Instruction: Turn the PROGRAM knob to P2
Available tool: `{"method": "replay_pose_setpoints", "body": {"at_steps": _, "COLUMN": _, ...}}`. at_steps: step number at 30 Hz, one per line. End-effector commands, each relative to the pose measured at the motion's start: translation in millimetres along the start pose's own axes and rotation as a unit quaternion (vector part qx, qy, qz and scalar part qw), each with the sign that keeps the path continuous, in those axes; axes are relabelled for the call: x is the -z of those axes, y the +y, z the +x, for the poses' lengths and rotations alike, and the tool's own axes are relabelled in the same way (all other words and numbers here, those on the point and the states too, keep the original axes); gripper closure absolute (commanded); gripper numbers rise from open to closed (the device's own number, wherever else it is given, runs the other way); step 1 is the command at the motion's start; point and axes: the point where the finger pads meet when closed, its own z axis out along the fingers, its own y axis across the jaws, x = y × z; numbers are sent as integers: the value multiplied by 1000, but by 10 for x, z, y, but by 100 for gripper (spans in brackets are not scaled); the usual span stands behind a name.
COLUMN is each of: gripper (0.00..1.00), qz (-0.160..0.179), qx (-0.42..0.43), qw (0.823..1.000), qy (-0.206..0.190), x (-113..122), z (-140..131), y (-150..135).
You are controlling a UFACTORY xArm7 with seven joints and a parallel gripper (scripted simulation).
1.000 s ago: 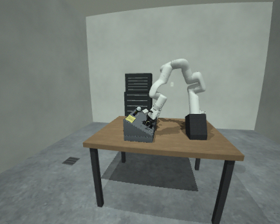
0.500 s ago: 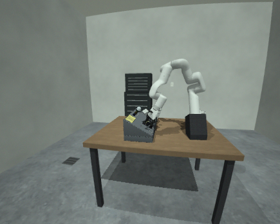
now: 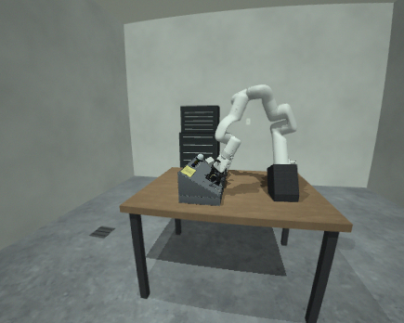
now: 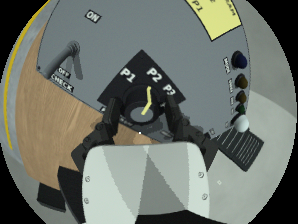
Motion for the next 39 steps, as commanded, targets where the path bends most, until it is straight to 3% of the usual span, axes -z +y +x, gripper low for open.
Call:
{"method": "replay_pose_setpoints", "body": {"at_steps": 1, "gripper": 24, "qz": 0, "qx": 0, "qw": 1000, "qy": 1, "x": 11, "z": 16, "y": 6}}
{"method": "replay_pose_setpoints", "body": {"at_steps": 6, "gripper": 24, "qz": 0, "qx": 0, "qw": 1000, "qy": 1, "x": 172, "z": 15, "y": 6}}
{"method": "replay_pose_setpoints", "body": {"at_steps": 12, "gripper": 24, "qz": 0, "qx": 0, "qw": 1000, "qy": 2, "x": 603, "z": 14, "y": 6}}
{"method": "replay_pose_setpoints", "body": {"at_steps": 14, "gripper": 24, "qz": 0, "qx": 0, "qw": 1000, "qy": 2, "x": 603, "z": 14, "y": 6}}
{"method": "replay_pose_setpoints", "body": {"at_steps": 20, "gripper": 24, "qz": 0, "qx": 0, "qw": 1000, "qy": 1, "x": 1092, "z": 13, "y": 5}}
{"method": "replay_pose_setpoints", "body": {"at_steps": 25, "gripper": 24, "qz": 0, "qx": 0, "qw": 1000, "qy": 2, "x": 1359, "z": 12, "y": 5}}
{"method": "replay_pose_setpoints", "body": {"at_steps": 39, "gripper": 24, "qz": 0, "qx": 0, "qw": 1000, "qy": 1, "x": 1435, "z": 12, "y": 5}}
